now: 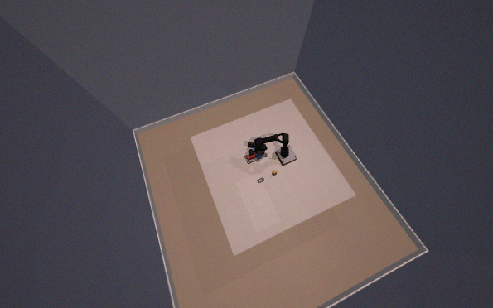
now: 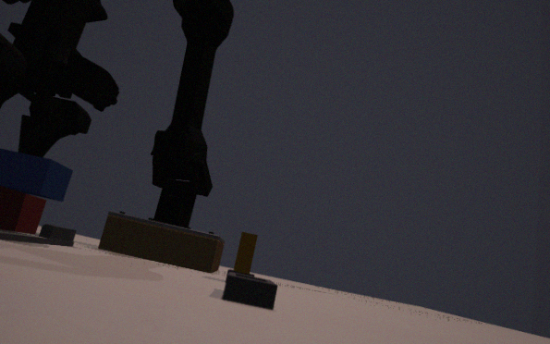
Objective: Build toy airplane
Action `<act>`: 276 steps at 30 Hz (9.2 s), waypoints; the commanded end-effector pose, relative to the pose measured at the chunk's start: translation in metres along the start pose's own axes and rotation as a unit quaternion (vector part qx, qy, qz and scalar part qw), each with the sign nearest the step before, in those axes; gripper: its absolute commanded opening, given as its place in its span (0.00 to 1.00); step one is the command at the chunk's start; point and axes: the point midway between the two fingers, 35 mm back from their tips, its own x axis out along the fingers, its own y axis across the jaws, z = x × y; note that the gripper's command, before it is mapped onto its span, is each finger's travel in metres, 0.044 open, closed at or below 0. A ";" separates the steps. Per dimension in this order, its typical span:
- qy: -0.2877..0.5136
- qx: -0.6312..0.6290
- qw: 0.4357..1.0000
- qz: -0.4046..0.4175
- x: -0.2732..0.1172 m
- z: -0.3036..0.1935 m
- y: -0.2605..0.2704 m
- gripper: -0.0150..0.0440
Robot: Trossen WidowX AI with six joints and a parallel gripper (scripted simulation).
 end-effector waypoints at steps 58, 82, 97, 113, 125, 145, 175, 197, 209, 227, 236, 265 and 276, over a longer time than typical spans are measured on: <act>-0.006 0.701 0.714 0.005 -0.088 0.113 -0.008 1.00; -0.009 0.701 0.713 0.014 -0.028 0.262 0.085 1.00; -0.009 0.701 0.713 0.014 -0.004 0.263 0.085 1.00; -0.009 0.701 0.713 0.014 0.022 0.264 0.085 1.00; -0.008 0.701 0.713 0.014 0.040 0.264 0.087 1.00; -0.008 0.701 0.713 0.014 0.040 0.264 0.087 0.32; -0.007 0.703 0.711 0.014 -0.030 0.267 0.078 0.25; -0.009 0.701 0.713 0.014 -0.092 0.260 0.085 0.25; -0.004 0.700 0.714 0.014 -0.089 0.249 0.063 0.25; -0.005 0.701 0.713 0.012 -0.085 0.228 0.026 0.25; -0.004 0.704 0.710 0.008 -0.082 0.212 0.009 0.25; -0.005 0.714 0.700 0.003 -0.069 0.153 -0.041 0.25; -0.005 0.716 0.698 0.000 -0.063 0.125 -0.057 0.25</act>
